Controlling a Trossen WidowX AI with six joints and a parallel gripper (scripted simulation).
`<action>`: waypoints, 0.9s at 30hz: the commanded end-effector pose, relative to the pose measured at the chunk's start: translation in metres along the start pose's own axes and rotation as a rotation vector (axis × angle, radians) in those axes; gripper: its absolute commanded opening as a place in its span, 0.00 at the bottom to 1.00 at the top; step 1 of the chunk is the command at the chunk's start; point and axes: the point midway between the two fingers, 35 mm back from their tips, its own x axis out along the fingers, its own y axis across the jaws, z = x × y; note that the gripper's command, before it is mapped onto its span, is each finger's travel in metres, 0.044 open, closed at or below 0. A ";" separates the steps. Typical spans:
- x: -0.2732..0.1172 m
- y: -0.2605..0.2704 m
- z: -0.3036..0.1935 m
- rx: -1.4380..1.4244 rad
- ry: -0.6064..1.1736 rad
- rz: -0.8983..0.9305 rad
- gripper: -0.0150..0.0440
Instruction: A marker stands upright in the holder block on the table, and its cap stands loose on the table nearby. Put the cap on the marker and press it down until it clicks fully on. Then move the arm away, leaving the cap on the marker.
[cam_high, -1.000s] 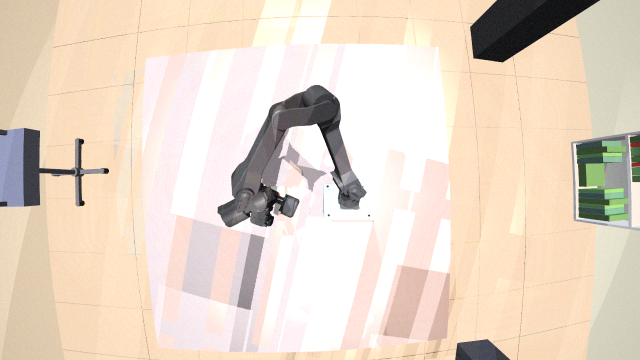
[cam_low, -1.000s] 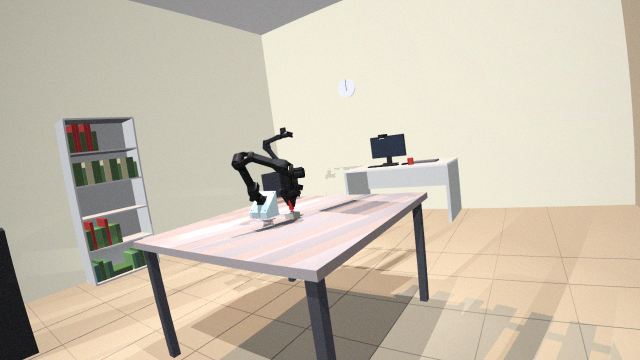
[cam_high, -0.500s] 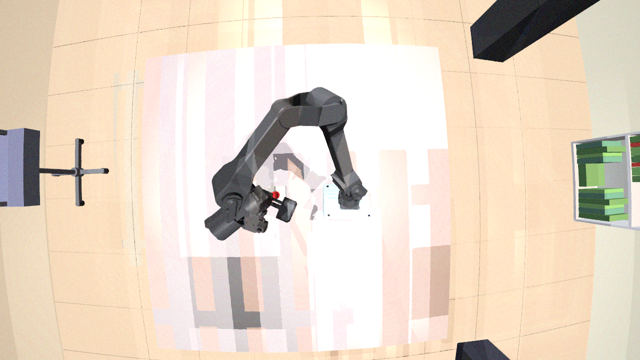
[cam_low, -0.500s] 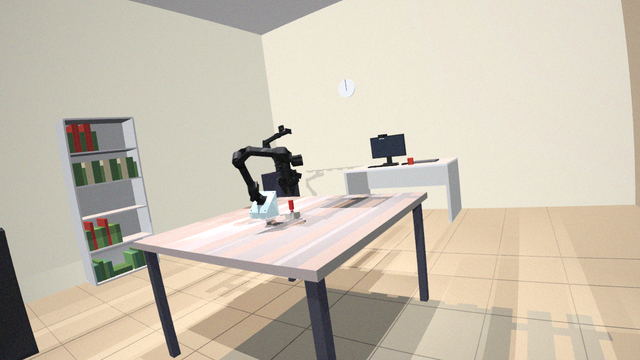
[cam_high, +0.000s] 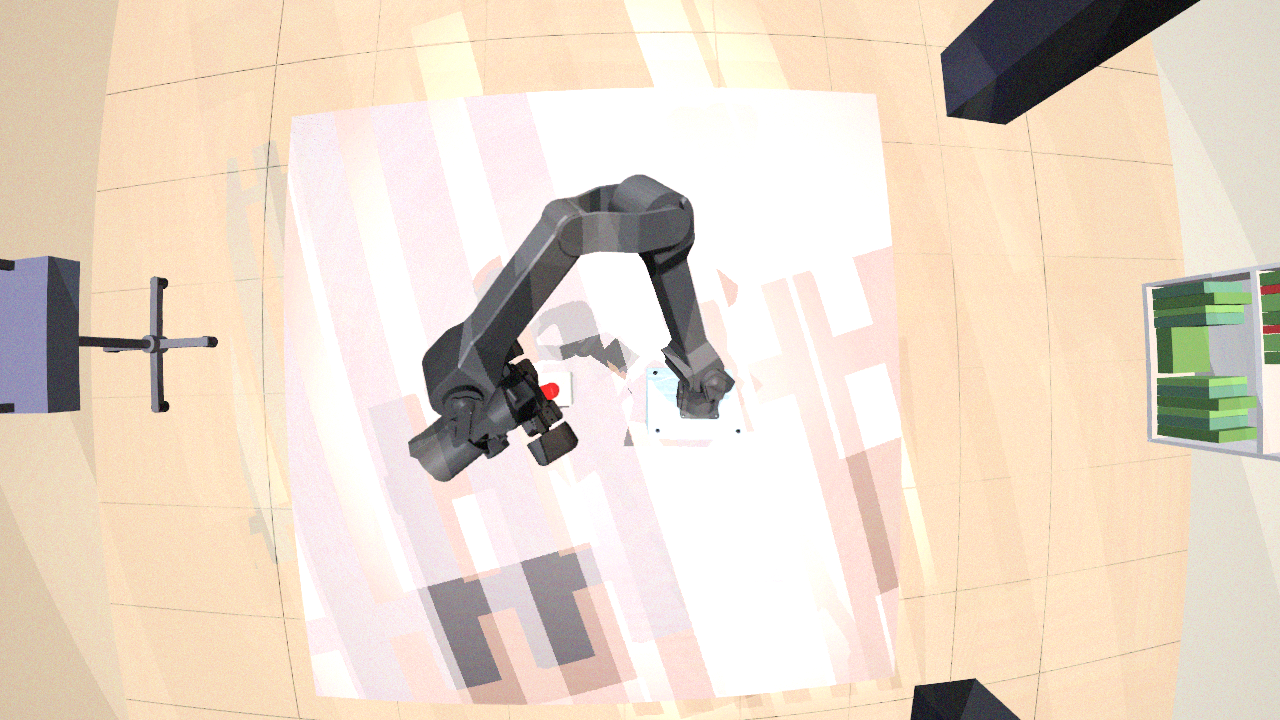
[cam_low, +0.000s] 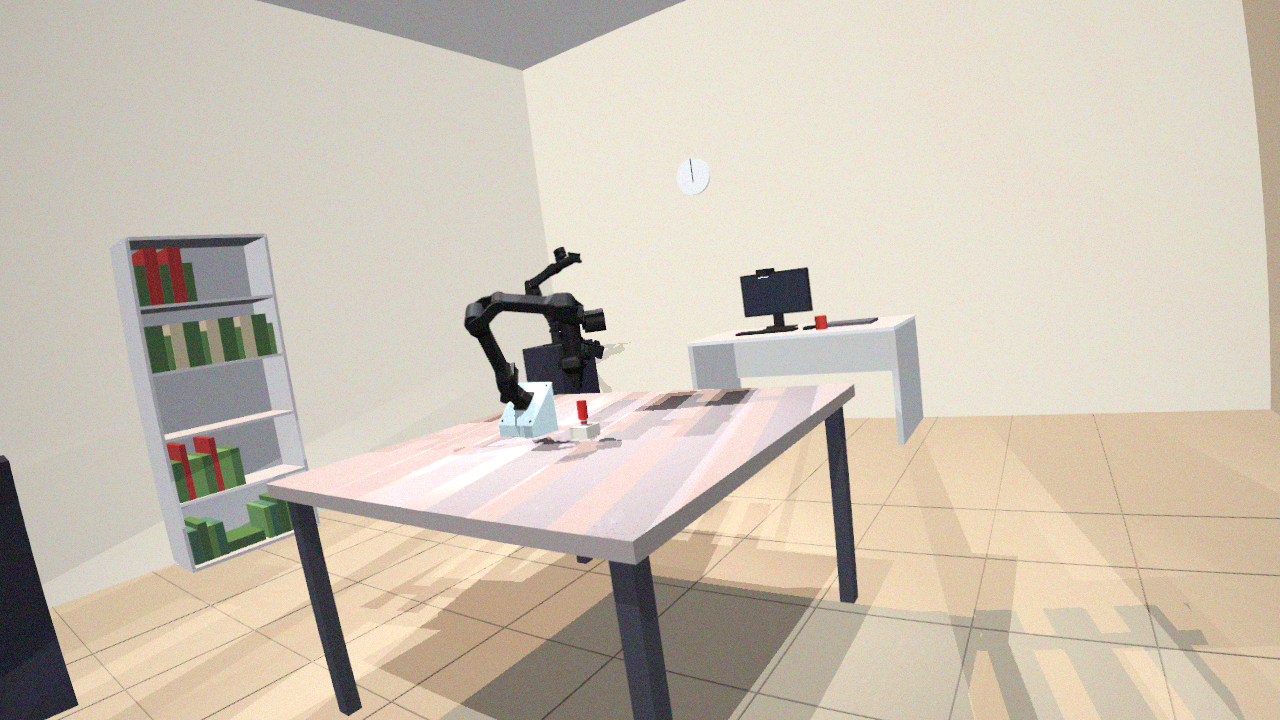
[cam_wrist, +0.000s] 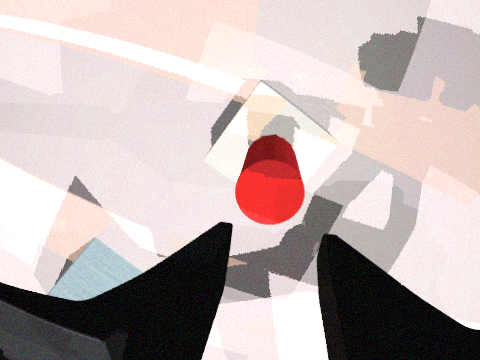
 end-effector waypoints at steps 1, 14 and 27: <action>0.005 0.002 0.001 0.517 -0.001 -0.001 0.29; 0.005 0.002 0.001 0.517 -0.001 -0.001 0.25; 0.017 0.002 0.001 0.518 -0.001 -0.001 0.25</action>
